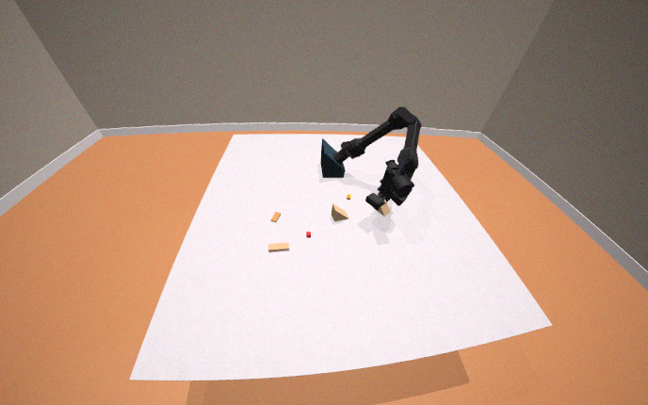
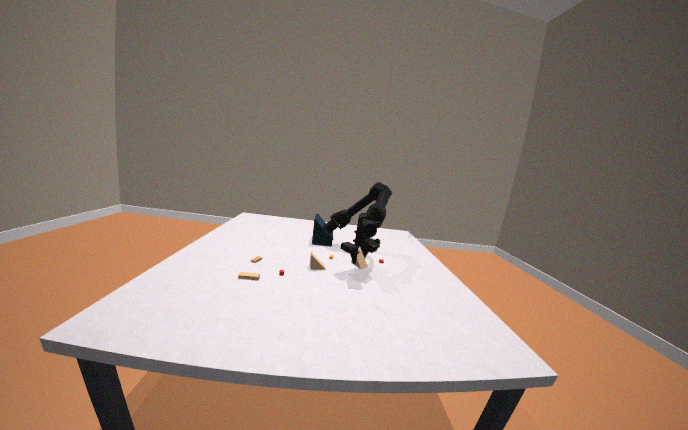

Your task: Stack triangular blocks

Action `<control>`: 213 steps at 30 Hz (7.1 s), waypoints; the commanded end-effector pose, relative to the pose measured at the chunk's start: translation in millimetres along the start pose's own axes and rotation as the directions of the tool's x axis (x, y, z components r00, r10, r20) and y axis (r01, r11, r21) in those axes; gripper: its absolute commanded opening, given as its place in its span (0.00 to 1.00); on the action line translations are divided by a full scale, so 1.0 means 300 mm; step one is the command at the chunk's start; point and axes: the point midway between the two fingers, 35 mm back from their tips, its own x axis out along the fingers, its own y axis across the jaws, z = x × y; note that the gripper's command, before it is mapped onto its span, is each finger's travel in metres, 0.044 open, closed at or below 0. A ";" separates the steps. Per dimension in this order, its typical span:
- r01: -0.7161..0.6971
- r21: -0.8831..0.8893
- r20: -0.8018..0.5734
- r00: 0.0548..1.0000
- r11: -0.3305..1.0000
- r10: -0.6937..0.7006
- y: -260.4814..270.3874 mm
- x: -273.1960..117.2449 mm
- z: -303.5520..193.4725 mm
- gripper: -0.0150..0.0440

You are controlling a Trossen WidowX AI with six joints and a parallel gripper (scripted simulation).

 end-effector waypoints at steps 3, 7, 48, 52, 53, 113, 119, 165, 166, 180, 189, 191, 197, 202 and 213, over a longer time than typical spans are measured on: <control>-0.004 -0.173 0.002 1.000 0.985 0.004 0.000 0.001 0.001 0.25; -0.004 -0.249 0.001 1.000 0.968 0.005 0.000 0.001 0.001 0.25; -0.004 -0.975 -0.003 1.000 0.223 0.008 -0.001 0.001 0.002 0.25; -0.004 -0.989 -0.003 1.000 0.146 0.008 -0.001 0.001 0.002 0.25; -0.004 -0.989 -0.003 1.000 0.146 0.008 -0.001 0.001 0.002 0.25; 0.000 -0.987 0.001 1.000 0.163 0.005 -0.001 -0.111 0.004 1.00; 0.012 -0.986 0.011 1.000 0.166 -0.007 -0.014 -0.103 0.010 1.00; -0.078 0.994 0.099 0.938 -0.076 0.333 -0.167 -0.207 -0.031 1.00; -0.078 0.994 0.099 0.938 -0.076 0.333 -0.167 -0.207 -0.031 1.00; -0.068 0.994 0.095 0.935 -0.089 0.342 -0.154 -0.163 -0.022 1.00; -0.058 0.993 0.090 0.932 -0.102 0.352 -0.139 -0.116 -0.014 1.00; -0.055 0.993 0.089 0.931 -0.105 0.354 -0.135 -0.106 -0.012 1.00; -0.048 0.992 0.086 0.928 -0.114 0.362 -0.123 -0.075 -0.008 1.00; -0.042 0.992 0.084 0.926 -0.121 0.369 -0.112 -0.050 -0.006 1.00; -0.027 0.990 0.078 0.919 -0.136 0.385 -0.087 0.005 -0.002 1.00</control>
